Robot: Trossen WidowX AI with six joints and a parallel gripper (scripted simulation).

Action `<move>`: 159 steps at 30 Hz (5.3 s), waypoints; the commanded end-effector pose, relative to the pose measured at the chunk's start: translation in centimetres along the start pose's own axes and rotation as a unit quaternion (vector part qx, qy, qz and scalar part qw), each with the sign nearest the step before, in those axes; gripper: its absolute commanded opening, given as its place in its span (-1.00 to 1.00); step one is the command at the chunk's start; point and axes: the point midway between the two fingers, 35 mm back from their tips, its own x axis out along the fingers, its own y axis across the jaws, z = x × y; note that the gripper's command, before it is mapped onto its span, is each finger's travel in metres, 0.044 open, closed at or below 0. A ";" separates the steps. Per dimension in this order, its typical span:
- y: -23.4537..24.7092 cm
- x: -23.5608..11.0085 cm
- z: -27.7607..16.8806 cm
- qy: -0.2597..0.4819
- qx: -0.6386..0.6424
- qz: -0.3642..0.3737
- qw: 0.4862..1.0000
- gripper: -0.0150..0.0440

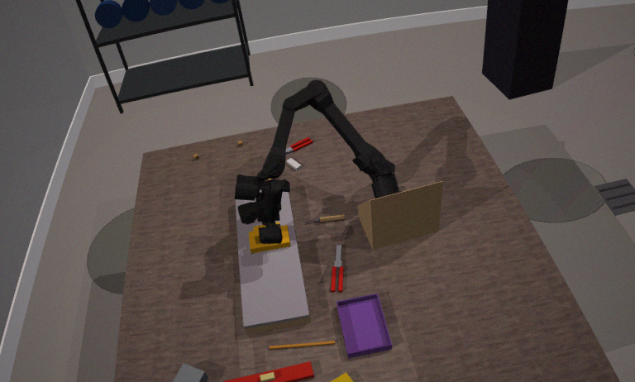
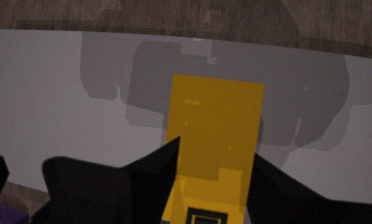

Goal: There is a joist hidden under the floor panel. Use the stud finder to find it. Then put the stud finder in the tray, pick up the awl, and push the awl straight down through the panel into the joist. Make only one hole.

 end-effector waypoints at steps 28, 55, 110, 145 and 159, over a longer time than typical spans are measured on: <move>-4.5 0.1 0.0 0.001 0.000 -0.002 1.000 -0.49; -8.3 0.0 0.0 0.000 0.000 -0.003 1.000 -0.49; -16.0 0.0 0.1 0.000 0.000 -0.004 1.000 -0.49; -17.4 -7.3 2.5 0.001 0.000 0.000 1.000 -0.49; -12.7 -9.6 4.5 -0.011 -0.059 0.033 0.998 -0.49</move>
